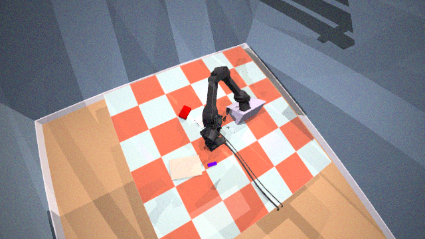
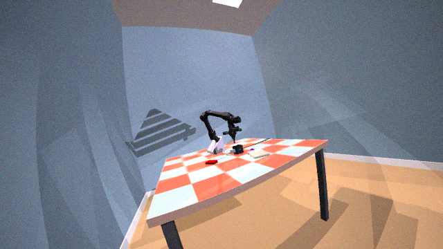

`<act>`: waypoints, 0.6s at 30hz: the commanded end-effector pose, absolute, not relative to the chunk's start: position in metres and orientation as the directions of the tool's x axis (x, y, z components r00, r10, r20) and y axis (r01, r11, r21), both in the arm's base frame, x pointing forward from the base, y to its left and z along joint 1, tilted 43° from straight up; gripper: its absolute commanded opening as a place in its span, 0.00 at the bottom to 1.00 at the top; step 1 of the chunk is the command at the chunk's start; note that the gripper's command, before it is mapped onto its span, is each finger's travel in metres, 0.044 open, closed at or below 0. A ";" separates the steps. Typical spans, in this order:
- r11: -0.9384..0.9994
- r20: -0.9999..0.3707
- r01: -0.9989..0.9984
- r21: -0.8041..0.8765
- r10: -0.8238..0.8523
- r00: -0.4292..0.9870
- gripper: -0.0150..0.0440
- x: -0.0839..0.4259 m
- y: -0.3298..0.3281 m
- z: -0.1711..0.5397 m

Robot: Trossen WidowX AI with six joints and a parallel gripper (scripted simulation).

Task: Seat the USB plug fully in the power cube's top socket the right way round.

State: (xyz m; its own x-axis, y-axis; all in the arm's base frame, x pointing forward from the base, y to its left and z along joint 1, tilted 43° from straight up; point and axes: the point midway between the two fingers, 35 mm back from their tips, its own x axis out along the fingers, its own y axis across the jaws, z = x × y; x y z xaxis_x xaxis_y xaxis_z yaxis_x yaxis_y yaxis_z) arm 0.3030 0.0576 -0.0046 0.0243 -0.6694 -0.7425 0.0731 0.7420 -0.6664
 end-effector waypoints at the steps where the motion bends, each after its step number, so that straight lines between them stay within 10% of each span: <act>1: 0.742 -0.743 -0.042 -0.669 -0.669 0.025 0.25 0.303 0.058 -0.005; 18: 0.649 -0.743 -0.468 -0.600 -0.669 0.025 0.25 0.303 0.058 -0.005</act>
